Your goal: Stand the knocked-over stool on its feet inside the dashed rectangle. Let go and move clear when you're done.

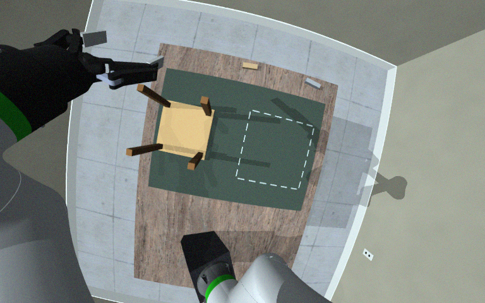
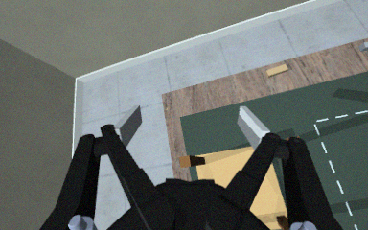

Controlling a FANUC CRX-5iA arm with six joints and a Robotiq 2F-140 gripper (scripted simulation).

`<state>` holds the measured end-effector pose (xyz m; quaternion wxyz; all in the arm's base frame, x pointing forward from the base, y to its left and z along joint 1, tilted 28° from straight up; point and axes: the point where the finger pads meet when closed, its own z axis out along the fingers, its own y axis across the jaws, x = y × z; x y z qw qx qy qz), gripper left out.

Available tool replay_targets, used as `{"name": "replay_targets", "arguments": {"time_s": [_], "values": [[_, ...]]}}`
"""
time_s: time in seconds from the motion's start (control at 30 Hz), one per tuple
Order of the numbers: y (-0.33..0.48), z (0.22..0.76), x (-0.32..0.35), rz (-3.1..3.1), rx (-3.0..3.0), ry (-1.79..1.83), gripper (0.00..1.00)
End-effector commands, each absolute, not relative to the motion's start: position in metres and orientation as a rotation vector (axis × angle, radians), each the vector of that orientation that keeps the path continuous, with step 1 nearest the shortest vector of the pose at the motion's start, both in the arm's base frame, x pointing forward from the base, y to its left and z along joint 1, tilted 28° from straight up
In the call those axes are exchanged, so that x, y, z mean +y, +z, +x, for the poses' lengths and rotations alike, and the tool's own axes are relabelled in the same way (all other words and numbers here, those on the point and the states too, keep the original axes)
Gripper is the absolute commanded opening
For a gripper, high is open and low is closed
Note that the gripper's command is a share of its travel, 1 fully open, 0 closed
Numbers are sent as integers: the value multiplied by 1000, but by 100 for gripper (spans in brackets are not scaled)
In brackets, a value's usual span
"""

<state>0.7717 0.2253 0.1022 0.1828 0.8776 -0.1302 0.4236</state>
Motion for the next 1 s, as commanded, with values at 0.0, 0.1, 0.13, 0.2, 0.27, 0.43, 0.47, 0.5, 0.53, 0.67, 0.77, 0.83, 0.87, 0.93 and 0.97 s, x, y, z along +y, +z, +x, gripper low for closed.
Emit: {"name": "replay_targets", "arguments": {"time_s": [0.0, 0.1, 0.13, 0.2, 0.27, 0.43, 0.47, 0.5, 0.53, 0.67, 0.77, 0.83, 0.87, 0.93, 0.97], "values": [[99, 748, 218, 2436, -702, 1125, 100], [99, 748, 218, 2436, -702, 1125, 100], [92, 728, 212, 2395, -922, 1077, 100], [85, 706, 205, 2365, -1055, 1049, 100], [85, 706, 205, 2335, -1154, 1018, 100], [70, 663, 192, 2210, -1506, 915, 100], [70, 663, 192, 2181, -1566, 891, 100], [64, 645, 186, 2154, -1632, 872, 100], [64, 645, 186, 2120, -1696, 846, 100], [59, 630, 182, 2049, -1826, 794, 100], [49, 602, 173, 1866, -2102, 667, 100], [48, 598, 172, 1787, -2200, 615, 100], [47, 596, 171, 1777, -2212, 609, 100], [47, 596, 171, 1775, -2214, 608, 100], [47, 596, 171, 1775, -2214, 608, 100]]}}
